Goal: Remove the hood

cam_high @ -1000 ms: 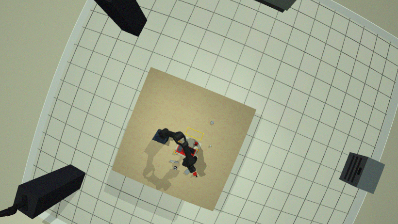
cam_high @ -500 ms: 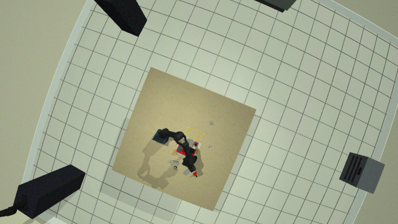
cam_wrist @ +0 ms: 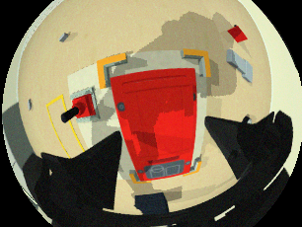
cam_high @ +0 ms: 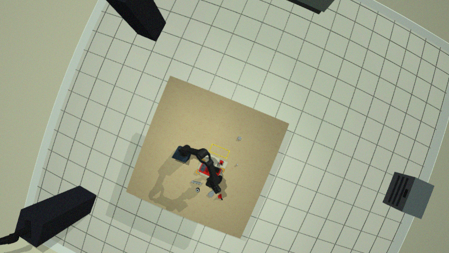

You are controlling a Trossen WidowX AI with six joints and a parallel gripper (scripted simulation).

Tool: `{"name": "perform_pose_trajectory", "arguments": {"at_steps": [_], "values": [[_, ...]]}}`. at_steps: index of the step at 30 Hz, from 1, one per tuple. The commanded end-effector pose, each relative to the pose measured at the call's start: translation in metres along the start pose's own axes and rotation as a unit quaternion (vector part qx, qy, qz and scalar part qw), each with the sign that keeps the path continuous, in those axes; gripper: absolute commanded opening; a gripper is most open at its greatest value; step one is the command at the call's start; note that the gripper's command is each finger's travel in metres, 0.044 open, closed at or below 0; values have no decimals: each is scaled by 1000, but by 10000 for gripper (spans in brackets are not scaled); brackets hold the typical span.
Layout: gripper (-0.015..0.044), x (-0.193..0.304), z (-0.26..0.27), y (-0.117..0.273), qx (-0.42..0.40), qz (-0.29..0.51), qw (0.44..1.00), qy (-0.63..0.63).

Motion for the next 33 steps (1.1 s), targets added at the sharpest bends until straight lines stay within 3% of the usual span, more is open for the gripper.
{"name": "perform_pose_trajectory", "arguments": {"at_steps": [1,33], "values": [[440,2,1,-5,-3,1,1000,-4],[440,1,1,-19,-3,1,1000,-4]]}}
Point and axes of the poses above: the point midway between the two fingers, 35 mm back from their tips, its own y axis back along the fingers, its own z axis across the jaws, x = y × z, the point moved 1 cm from there along y, back along the fingers, and after that the axes turned 12 degrees about y, right-handed, at the moved point
